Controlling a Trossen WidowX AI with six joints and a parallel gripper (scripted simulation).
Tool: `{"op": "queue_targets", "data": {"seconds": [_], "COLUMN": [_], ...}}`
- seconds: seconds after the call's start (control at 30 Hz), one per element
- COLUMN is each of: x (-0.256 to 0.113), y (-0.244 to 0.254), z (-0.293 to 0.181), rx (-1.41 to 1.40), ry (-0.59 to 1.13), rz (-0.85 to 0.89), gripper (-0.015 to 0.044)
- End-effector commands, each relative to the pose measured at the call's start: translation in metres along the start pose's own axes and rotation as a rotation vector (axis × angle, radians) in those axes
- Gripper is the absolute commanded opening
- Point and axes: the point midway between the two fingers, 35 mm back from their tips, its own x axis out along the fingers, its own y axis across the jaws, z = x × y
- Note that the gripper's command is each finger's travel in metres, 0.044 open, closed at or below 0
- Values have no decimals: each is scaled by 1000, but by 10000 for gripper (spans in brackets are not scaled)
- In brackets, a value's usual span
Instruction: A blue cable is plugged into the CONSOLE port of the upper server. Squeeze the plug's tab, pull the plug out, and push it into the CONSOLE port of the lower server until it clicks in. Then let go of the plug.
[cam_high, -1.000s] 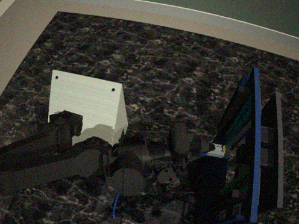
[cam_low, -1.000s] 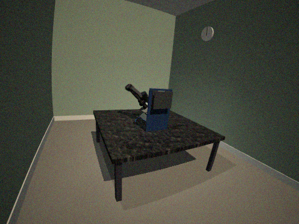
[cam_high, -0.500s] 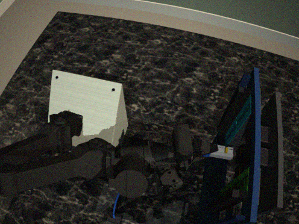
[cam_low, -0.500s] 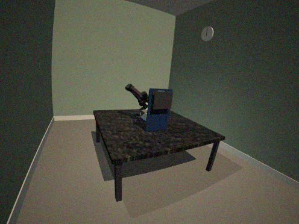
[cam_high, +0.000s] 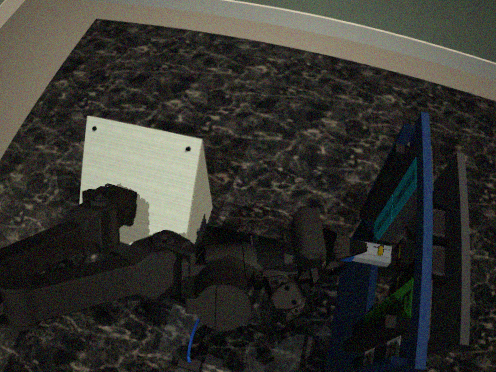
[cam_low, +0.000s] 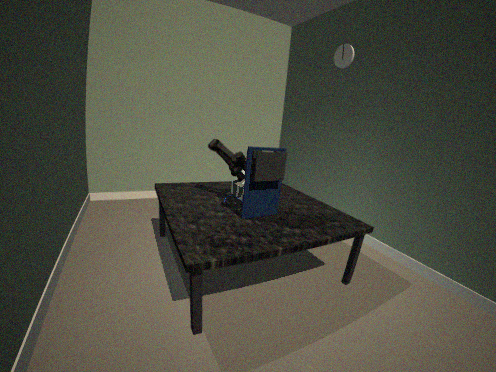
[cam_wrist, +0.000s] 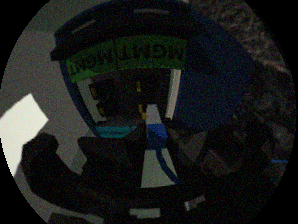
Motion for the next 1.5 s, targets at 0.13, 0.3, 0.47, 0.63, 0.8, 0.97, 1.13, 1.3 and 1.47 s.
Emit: {"op": "queue_targets", "data": {"seconds": [0.13, 0.3, 0.47, 0.63, 0.8, 0.97, 1.13, 1.3, 1.47], "x": [3, 4, 5, 6, 8, 9, 10, 11, 12], "y": [4, 4, 4, 3, 3, 3, 3, 3, 3], "z": [3, 3, 3, 3, 3, 4, 4, 4, 5], "rx": [-8, -8, -8, -8, -8, -8, -8, -8, -8], "ry": [-1, -1, -1, -1, -2, -2, -2, -2, -2], "rz": [14, 14, 14, 15, 15, 15, 15, 16, 16], "gripper": [0, 0, 0, 0, 0, 0, 0, 0, 0]}}
